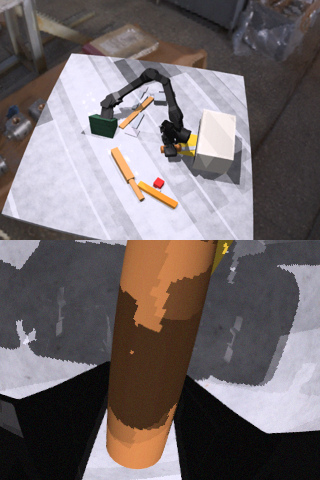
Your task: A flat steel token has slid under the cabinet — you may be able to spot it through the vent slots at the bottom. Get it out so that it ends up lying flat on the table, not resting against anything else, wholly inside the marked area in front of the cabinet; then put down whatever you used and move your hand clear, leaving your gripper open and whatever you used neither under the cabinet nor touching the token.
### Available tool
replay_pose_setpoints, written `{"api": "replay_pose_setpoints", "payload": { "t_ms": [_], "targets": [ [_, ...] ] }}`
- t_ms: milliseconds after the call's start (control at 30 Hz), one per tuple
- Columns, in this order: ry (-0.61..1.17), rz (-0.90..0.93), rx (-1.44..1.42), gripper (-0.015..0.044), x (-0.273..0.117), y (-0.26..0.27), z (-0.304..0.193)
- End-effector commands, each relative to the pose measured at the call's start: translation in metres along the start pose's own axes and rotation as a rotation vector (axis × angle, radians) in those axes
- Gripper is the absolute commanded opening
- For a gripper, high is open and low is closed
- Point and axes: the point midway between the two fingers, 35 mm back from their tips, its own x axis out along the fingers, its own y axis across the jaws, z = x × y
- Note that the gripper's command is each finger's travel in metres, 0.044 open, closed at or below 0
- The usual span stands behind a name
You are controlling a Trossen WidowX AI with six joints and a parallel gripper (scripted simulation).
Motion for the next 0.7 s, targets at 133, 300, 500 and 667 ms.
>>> {"api": "replay_pose_setpoints", "payload": {
  "t_ms": [133, 300, 500, 667],
  "targets": [
    [-0.003, 0.009, -0.003, 0.0, 0.001, 0.004, -0.001],
    [-0.003, 0.009, -0.003, 0.0, 0.001, 0.003, -0.007],
    [-0.003, 0.009, -0.003, 0.0, 0.001, 0.002, -0.015],
    [-0.002, 0.009, -0.003, 0.0, 0.001, 0.002, -0.021]
  ]
}}
